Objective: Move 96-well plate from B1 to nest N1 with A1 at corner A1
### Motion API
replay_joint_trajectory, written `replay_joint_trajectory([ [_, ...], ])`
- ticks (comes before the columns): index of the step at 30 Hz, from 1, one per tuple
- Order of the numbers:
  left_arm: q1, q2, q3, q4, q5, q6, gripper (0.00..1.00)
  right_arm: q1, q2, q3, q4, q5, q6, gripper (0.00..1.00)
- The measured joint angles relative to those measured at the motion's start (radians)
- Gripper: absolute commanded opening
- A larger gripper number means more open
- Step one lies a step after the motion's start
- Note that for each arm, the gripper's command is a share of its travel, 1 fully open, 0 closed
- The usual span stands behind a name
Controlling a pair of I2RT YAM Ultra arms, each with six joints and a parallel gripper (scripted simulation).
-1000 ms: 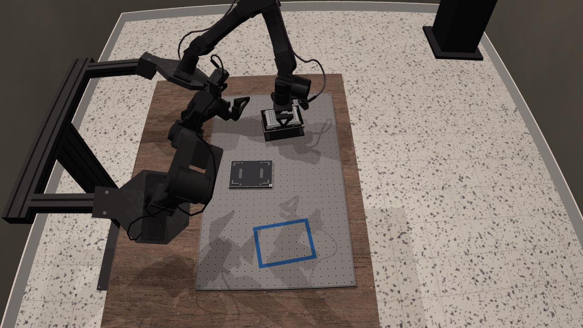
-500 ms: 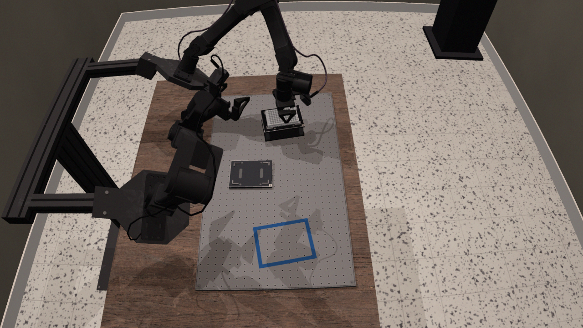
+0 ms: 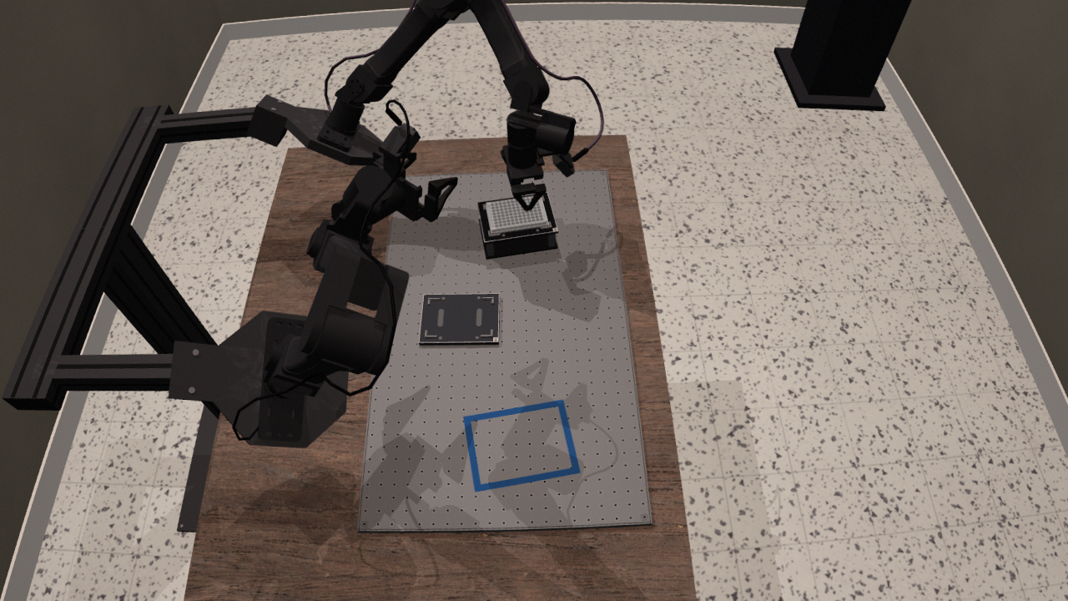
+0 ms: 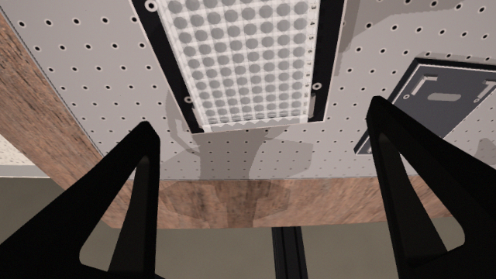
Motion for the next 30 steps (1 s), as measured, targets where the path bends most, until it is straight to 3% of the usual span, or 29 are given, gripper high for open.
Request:
replay_joint_trajectory([
  [5, -0.059, -0.058, 0.061, -0.099, -0.01, -0.051, 1.0, 0.0, 0.0, 0.0, 0.0, 0.0, 0.0, 1.0],
  [15, -0.058, -0.024, 0.049, -0.159, -0.015, -0.074, 1.0, 0.0, 0.0, 0.0, 0.0, 0.0, 0.0, 1.0],
  [22, -0.06, -0.058, -0.017, -0.026, -0.058, -0.013, 1.0, 0.0, 0.0, 0.0, 0.0, 0.0, 0.0, 1.0],
  [30, -0.108, -0.214, -0.307, 0.311, -0.136, 0.163, 1.0, 0.0, 0.0, 0.0, 0.0, 0.0, 0.0, 1.0],
])
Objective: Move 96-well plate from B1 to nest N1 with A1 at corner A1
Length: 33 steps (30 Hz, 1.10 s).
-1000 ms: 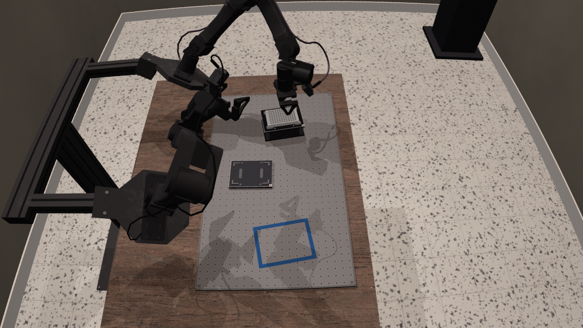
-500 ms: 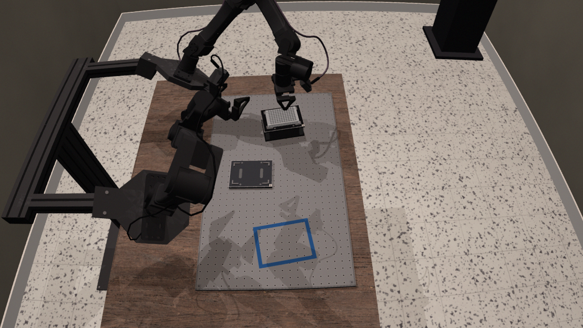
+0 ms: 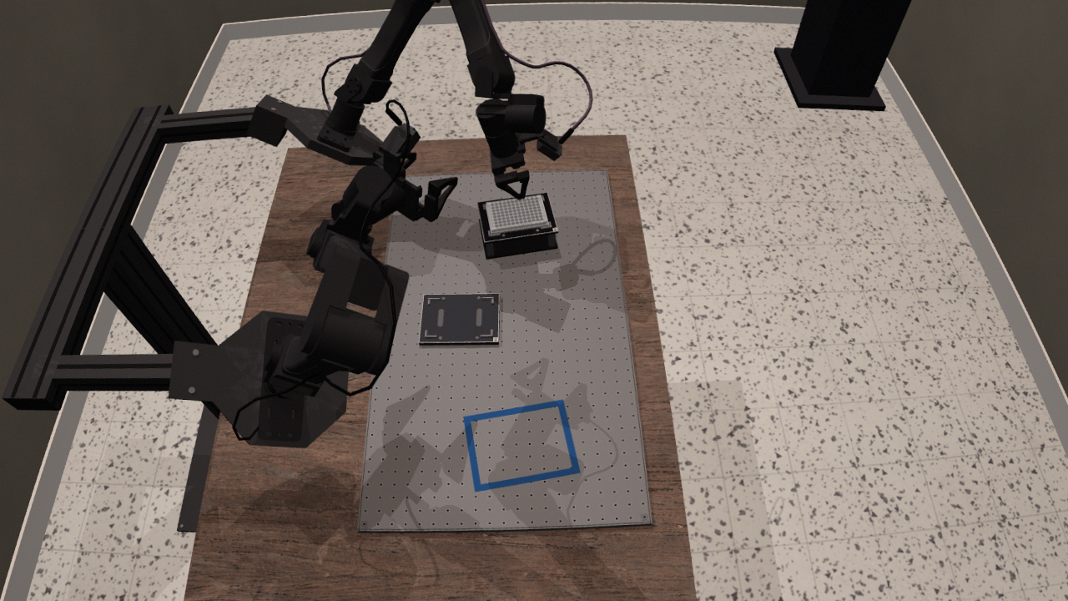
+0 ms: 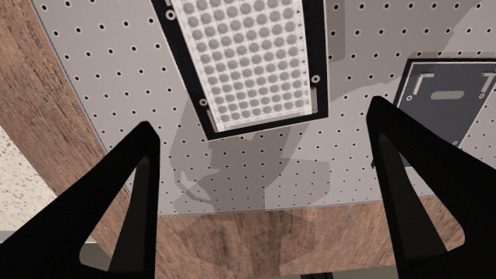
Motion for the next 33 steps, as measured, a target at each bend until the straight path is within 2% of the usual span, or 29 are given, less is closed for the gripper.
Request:
replay_joint_trajectory([
  [5, -0.006, -0.07, -0.167, 0.243, -0.014, 0.139, 1.0, 0.0, 0.0, 0.0, 0.0, 0.0, 0.0, 1.0],
  [12, -0.006, -0.121, -0.326, 0.565, -0.014, 0.318, 1.0, 0.0, 0.0, 0.0, 0.0, 0.0, 0.0, 1.0],
  [20, 0.014, -0.123, -0.534, 0.985, 0.041, 0.539, 1.0, 0.0, 0.0, 0.0, 0.0, 0.0, 0.0, 1.0],
  [25, 0.035, -0.096, -0.612, 1.209, 0.094, 0.642, 1.0, 0.0, 0.0, 0.0, 0.0, 0.0, 0.0, 1.0],
  [33, 0.077, 0.035, -0.69, 1.511, 0.183, 0.75, 1.0, 0.0, 0.0, 0.0, 0.0, 0.0, 0.0, 1.0],
])
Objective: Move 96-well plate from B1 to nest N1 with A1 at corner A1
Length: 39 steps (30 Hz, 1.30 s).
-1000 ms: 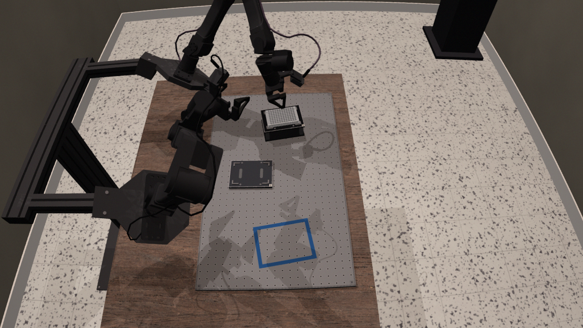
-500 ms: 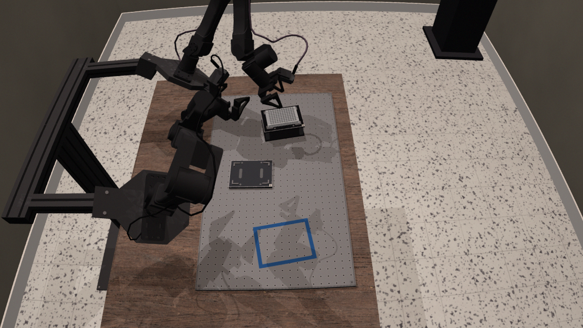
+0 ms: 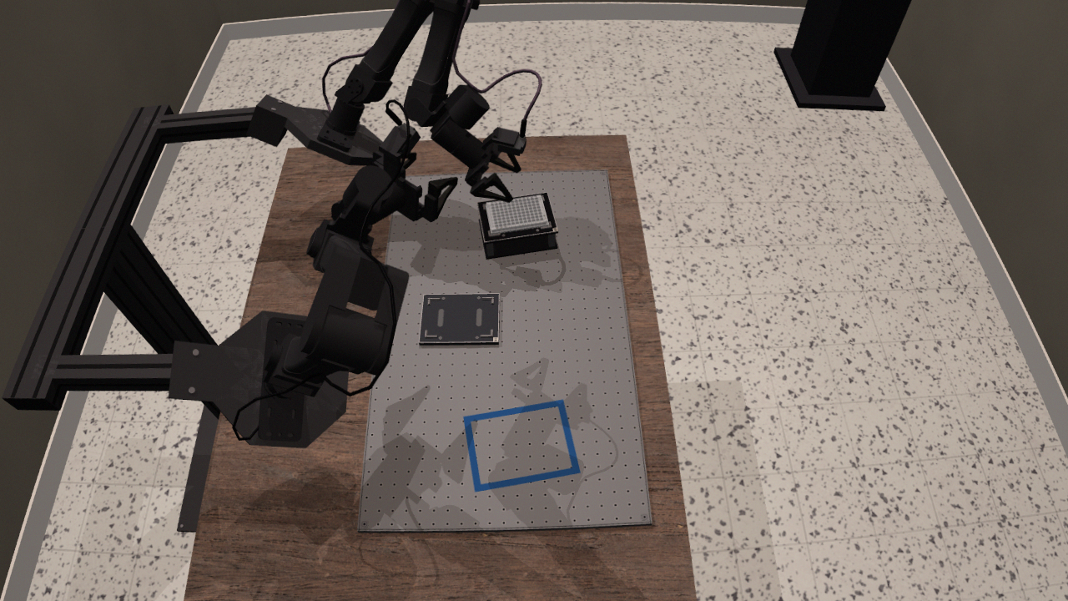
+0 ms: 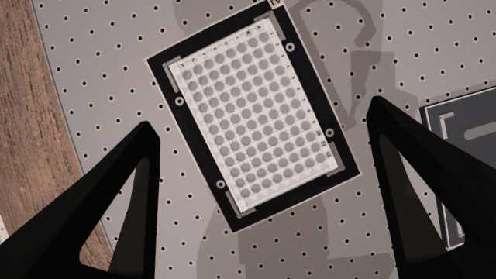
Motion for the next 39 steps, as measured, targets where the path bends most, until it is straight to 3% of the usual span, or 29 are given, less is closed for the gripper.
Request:
replay_joint_trajectory([
  [12, 0.007, 0.052, -0.013, 0.131, 0.037, 0.032, 1.0, 0.0, 0.0, 0.0, 0.0, 0.0, 0.0, 1.0],
  [39, 0.007, 0.052, -0.013, 0.147, 0.041, 0.034, 1.0, 0.0, 0.0, 0.0, 0.0, 0.0, 0.0, 1.0],
])
